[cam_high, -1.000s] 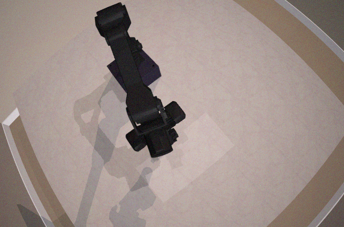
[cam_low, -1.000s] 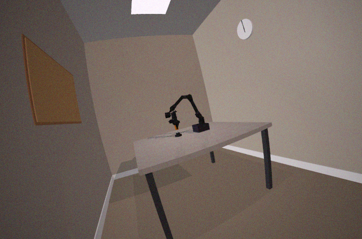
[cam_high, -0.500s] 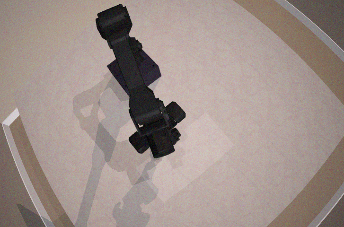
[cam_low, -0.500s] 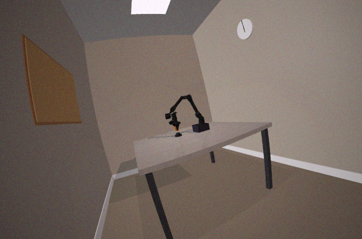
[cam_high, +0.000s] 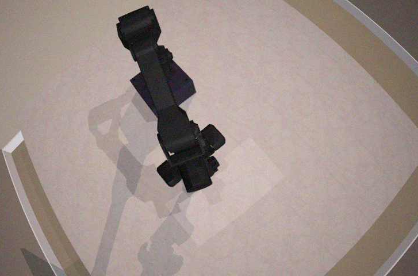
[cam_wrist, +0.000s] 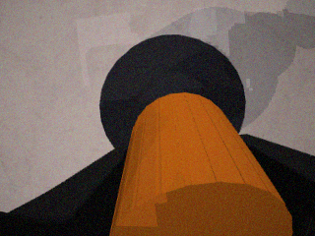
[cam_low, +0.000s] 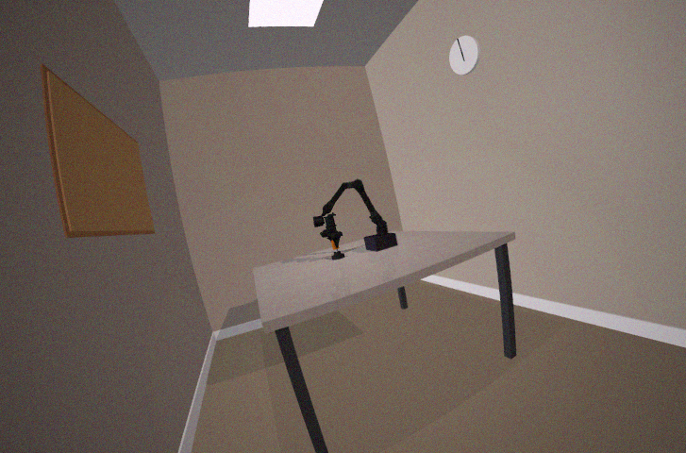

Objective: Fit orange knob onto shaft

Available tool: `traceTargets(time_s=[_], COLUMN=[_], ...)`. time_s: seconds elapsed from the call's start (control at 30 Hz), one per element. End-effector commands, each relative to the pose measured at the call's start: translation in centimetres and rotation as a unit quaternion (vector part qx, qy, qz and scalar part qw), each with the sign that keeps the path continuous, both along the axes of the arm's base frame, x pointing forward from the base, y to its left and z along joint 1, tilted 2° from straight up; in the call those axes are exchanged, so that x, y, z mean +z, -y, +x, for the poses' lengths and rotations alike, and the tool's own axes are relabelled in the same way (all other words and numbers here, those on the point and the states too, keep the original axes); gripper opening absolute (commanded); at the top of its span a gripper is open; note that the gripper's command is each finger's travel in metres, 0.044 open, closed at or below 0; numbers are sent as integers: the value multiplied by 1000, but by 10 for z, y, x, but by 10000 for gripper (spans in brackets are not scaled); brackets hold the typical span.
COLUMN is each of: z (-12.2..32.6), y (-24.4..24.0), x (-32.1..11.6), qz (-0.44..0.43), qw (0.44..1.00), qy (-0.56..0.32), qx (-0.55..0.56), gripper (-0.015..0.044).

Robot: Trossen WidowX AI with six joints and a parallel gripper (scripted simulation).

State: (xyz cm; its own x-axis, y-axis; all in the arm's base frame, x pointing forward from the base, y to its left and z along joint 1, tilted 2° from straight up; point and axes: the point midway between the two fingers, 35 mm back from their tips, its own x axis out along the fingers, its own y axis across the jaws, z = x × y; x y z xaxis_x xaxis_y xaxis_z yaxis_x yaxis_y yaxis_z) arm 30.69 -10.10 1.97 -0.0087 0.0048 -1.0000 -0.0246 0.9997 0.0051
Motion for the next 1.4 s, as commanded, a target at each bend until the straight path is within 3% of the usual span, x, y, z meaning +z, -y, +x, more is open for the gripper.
traceTargets(time_s=[0.0, 1.37], z=[0, -2], y=[0, -1], x=[1, -19], qz=[1, 1], qw=[1000, 1000], qy=[2, -2], qx=[1, 0], gripper=[0, 0])
